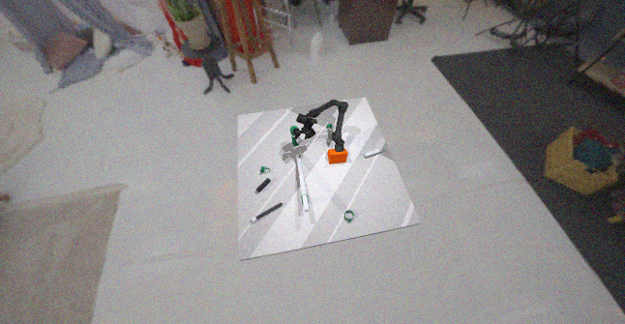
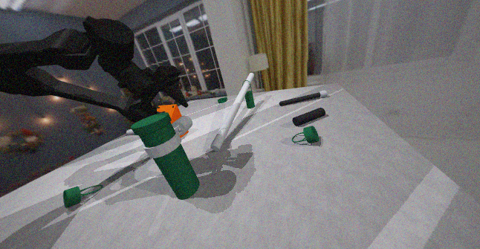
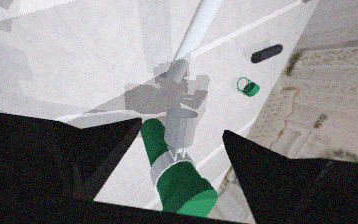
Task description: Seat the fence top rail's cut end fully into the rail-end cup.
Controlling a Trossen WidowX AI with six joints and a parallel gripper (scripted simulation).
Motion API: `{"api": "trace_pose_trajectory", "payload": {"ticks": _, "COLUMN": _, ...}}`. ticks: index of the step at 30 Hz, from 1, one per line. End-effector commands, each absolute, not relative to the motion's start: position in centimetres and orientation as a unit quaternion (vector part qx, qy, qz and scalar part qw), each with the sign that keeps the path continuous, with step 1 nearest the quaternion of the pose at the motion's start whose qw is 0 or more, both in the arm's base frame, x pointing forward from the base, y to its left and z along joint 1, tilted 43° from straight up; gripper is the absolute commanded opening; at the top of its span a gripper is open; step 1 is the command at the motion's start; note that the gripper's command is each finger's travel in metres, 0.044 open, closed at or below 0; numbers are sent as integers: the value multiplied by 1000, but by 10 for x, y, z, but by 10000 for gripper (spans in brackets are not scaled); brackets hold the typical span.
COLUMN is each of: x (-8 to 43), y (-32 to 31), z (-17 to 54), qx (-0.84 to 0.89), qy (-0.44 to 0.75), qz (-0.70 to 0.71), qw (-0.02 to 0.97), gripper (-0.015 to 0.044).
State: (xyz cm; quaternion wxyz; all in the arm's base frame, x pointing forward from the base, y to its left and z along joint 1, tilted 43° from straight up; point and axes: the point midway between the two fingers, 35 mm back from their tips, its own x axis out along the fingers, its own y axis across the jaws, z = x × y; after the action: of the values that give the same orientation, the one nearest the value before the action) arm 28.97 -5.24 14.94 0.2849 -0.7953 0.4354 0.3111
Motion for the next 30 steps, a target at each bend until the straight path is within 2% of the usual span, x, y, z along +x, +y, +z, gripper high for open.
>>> {"api": "trace_pose_trajectory", "payload": {"ticks": 1, "x": 293, "y": -55, "z": 144, "qx": -795, "qy": 434, "qz": 314, "qw": 284, "gripper": 440}}
{"api": "trace_pose_trajectory", "payload": {"ticks": 30, "x": 311, "y": -81, "z": 109, "qx": -796, "qy": 434, "qz": 312, "qw": 284, "gripper": 440}}
